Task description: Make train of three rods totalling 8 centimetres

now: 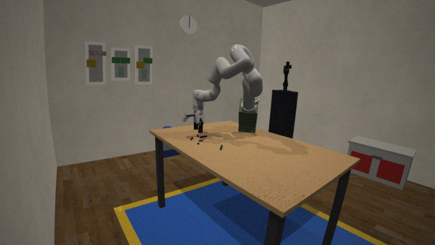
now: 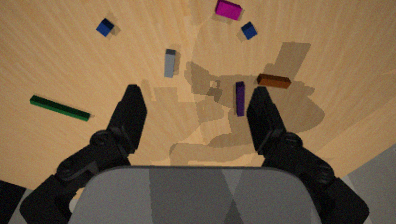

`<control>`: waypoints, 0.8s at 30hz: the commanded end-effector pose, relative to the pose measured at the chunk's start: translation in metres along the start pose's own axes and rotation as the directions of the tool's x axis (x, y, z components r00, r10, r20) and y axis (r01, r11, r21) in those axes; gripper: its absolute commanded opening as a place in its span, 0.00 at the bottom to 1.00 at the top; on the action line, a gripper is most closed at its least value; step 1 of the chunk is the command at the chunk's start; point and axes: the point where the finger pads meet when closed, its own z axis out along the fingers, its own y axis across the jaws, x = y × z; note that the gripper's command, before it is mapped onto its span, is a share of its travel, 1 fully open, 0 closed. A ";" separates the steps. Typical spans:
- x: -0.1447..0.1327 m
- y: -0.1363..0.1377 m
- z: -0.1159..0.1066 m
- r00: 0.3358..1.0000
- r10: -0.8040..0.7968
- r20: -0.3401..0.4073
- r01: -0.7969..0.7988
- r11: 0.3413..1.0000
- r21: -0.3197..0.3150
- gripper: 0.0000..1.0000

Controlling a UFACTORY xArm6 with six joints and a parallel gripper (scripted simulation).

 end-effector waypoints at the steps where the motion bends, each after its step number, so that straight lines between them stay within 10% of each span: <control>1: -0.005 0.010 0.000 0.986 -0.165 -0.024 0.166 0.986 0.007 1.00; 24: -0.032 0.048 0.000 0.664 -0.747 -0.027 0.747 0.664 -0.011 1.00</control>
